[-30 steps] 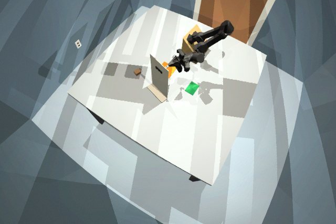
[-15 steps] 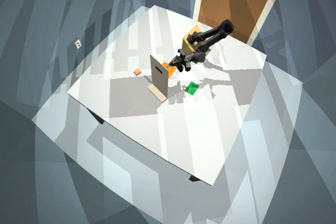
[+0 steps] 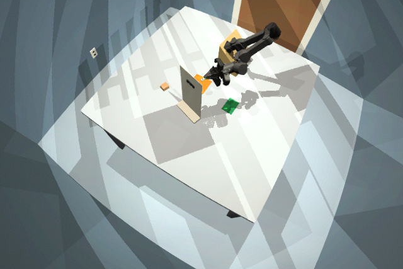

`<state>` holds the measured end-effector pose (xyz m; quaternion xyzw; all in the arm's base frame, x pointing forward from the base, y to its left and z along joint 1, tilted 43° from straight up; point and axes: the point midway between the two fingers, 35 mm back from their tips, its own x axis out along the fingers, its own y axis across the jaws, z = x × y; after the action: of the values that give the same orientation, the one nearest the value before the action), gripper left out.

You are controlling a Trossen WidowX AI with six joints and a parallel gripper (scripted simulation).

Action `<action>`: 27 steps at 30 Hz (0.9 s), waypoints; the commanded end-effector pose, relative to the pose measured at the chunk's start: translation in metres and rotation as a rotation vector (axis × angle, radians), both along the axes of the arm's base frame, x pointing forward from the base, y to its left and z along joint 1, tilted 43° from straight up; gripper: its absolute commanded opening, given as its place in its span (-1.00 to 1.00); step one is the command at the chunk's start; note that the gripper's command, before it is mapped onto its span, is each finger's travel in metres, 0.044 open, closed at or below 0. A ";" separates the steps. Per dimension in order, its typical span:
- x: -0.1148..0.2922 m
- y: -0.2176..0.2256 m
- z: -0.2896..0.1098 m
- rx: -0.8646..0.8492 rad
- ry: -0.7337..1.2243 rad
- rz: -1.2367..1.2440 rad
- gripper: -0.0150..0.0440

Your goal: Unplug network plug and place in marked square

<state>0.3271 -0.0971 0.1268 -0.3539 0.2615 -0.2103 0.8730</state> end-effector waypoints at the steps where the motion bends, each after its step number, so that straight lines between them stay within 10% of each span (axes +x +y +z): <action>1: -0.003 0.001 -0.001 0.003 0.002 -0.005 -0.49; 27: -0.022 -0.021 0.022 0.002 0.004 -0.003 -0.49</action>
<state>0.3082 -0.1130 0.1424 -0.3513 0.2661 -0.2107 0.8726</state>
